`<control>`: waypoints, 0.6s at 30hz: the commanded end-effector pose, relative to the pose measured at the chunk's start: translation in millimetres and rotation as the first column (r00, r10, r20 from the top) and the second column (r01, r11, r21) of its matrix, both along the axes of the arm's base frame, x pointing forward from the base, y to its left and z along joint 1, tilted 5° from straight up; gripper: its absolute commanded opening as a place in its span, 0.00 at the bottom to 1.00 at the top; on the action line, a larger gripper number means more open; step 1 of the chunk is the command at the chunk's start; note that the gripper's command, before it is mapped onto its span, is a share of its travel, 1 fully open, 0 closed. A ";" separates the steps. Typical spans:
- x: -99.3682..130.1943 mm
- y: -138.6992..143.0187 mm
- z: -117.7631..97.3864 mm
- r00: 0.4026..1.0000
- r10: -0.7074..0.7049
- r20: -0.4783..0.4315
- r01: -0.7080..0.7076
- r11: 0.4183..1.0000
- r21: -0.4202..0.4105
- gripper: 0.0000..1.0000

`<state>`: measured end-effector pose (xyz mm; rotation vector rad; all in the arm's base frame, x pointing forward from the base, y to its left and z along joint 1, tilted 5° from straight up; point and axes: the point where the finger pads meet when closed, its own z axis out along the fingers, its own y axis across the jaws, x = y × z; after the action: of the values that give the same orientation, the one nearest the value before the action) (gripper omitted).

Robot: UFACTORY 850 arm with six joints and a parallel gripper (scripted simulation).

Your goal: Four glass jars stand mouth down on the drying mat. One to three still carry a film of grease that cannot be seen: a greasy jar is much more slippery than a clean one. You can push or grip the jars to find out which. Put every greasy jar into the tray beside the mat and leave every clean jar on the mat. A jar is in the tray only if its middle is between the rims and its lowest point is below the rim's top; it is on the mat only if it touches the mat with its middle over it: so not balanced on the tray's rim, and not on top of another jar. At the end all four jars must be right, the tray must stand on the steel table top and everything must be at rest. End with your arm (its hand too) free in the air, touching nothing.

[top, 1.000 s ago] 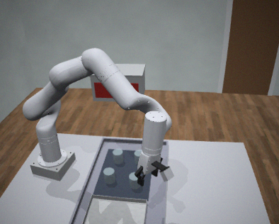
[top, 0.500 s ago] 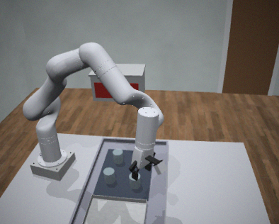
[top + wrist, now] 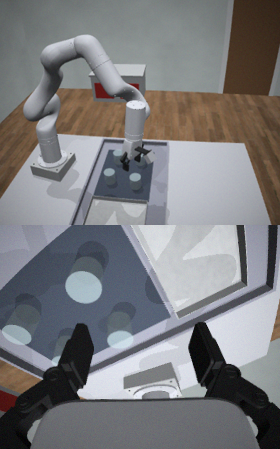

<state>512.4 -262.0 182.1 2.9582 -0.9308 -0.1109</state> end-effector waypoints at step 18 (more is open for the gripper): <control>-71.9 106.0 -0.8 0.990 0.142 0.016 -0.142 0.990 -0.007 1.00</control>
<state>452.7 -175.3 180.1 3.0049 -0.7554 -0.0899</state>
